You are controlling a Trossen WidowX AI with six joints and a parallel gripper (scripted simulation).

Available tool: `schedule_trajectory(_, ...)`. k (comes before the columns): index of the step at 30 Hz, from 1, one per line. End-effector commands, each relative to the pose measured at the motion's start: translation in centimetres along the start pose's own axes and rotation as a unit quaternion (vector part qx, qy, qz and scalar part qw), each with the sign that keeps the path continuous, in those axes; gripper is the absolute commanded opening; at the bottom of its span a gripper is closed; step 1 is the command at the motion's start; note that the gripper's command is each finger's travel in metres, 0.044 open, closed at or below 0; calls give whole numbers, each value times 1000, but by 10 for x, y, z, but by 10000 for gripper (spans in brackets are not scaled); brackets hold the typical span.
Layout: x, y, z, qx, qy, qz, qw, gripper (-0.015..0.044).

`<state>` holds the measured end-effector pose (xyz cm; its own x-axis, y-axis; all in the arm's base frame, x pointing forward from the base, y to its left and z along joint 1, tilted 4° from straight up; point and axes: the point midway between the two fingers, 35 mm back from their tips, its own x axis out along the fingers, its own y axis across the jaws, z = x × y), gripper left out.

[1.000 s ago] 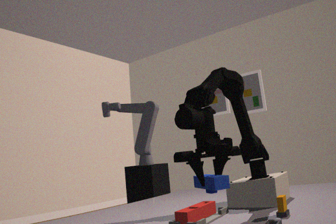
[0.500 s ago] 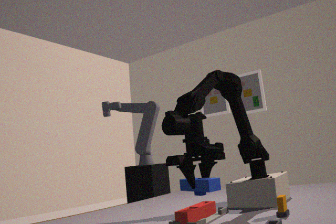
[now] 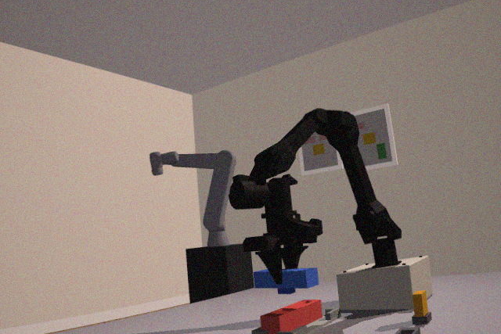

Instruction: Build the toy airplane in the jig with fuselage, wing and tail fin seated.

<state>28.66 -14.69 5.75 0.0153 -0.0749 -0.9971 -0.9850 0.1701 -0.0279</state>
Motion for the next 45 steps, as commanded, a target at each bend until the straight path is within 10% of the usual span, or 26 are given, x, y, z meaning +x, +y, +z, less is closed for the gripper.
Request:
schedule_trajectory(1, 0, 5, -7, -27, 0, -2, 1000, 0)
schedule_trajectory(11, 1, 6, -9, -33, 0, -2, 999, 197)
schedule_trajectory(45, 30, 6, -9, -33, 0, -2, 999, 197)
